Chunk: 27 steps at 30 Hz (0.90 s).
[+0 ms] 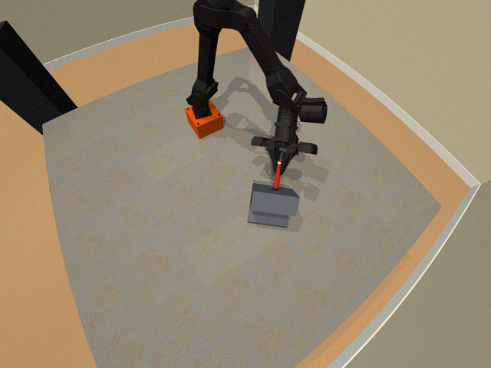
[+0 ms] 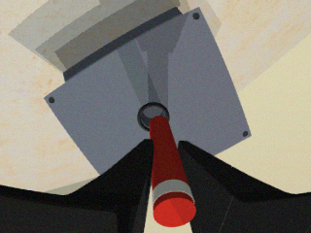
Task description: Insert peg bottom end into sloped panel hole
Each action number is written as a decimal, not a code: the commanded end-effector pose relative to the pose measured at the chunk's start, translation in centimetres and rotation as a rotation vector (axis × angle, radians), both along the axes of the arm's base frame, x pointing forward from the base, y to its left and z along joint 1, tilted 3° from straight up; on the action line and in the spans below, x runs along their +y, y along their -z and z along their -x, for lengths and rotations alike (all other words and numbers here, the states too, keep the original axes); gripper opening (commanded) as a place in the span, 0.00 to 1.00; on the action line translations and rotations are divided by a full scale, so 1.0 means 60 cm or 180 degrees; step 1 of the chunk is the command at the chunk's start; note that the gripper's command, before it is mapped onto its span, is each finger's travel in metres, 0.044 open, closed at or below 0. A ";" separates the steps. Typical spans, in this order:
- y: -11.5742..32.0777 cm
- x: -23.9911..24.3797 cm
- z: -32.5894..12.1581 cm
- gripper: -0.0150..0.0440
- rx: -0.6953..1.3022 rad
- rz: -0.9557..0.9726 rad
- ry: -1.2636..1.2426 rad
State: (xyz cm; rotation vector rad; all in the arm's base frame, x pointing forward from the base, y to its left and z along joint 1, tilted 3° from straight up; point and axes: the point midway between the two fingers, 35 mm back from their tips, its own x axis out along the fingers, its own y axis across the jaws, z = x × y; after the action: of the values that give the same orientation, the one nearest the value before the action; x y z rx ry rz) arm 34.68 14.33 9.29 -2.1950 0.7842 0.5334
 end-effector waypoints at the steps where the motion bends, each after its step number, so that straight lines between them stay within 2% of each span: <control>1: -0.001 0.000 0.000 0.25 -0.0003 -0.0003 0.0000; 27: 0.010 -0.004 0.008 0.25 -0.0001 -0.0002 0.0000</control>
State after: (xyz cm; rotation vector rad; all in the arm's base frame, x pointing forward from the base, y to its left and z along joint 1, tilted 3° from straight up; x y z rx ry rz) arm 34.40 14.36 9.03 -2.1917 0.7757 0.5312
